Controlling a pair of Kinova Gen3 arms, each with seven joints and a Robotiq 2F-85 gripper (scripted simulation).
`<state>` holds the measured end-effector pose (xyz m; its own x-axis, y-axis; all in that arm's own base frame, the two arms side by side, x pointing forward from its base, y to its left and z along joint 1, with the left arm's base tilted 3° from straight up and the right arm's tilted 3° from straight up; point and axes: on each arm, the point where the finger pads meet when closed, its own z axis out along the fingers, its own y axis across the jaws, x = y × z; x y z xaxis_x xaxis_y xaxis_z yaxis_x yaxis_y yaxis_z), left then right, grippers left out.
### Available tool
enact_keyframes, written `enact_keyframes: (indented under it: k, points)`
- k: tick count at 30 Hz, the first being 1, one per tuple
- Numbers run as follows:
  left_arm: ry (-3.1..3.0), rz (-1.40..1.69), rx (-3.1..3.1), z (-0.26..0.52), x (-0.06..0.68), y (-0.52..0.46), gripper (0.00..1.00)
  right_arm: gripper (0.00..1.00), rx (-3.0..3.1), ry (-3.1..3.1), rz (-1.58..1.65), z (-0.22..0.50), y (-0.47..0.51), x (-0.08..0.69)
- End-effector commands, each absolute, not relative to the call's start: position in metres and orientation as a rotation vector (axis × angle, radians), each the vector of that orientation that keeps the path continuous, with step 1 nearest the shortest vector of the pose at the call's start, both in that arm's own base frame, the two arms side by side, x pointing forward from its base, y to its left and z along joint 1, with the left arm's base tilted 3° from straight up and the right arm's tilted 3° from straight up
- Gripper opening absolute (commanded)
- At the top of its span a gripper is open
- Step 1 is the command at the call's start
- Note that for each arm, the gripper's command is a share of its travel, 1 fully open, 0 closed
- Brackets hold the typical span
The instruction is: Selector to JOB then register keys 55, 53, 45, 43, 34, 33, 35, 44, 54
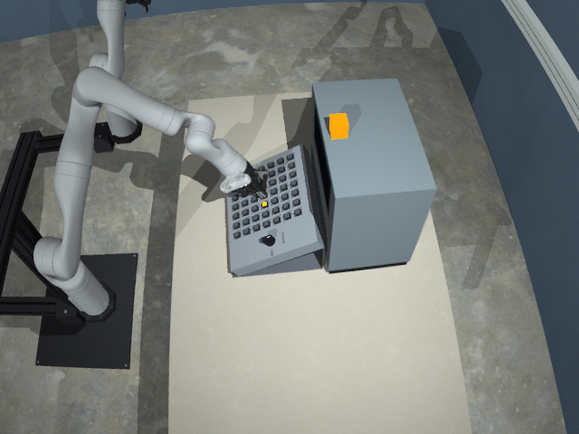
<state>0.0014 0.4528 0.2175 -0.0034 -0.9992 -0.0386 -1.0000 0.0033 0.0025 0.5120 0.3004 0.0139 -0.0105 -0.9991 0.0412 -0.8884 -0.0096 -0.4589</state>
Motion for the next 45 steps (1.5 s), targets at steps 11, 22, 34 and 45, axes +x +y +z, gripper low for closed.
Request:
enact_keyframes:
  k: [11,22,34,45]
  points:
    - [2.206,0.047,-2.198,0.218,0.001,0.453,1.0,0.099,-1.969,1.971,-0.522,0.015,0.301,0.512]
    - [2.206,0.047,-2.198,0.218,0.001,0.453,1.0,0.099,-1.969,1.971,-0.522,0.015,0.301,0.512]
    - [2.206,0.047,-2.198,0.218,0.001,0.453,1.0,0.099,-1.969,1.971,-0.522,0.016,0.301,0.512]
    - [2.206,0.047,-2.198,0.218,0.001,0.453,1.0,0.099,-1.969,1.971,-0.522,0.027,0.301,0.506]
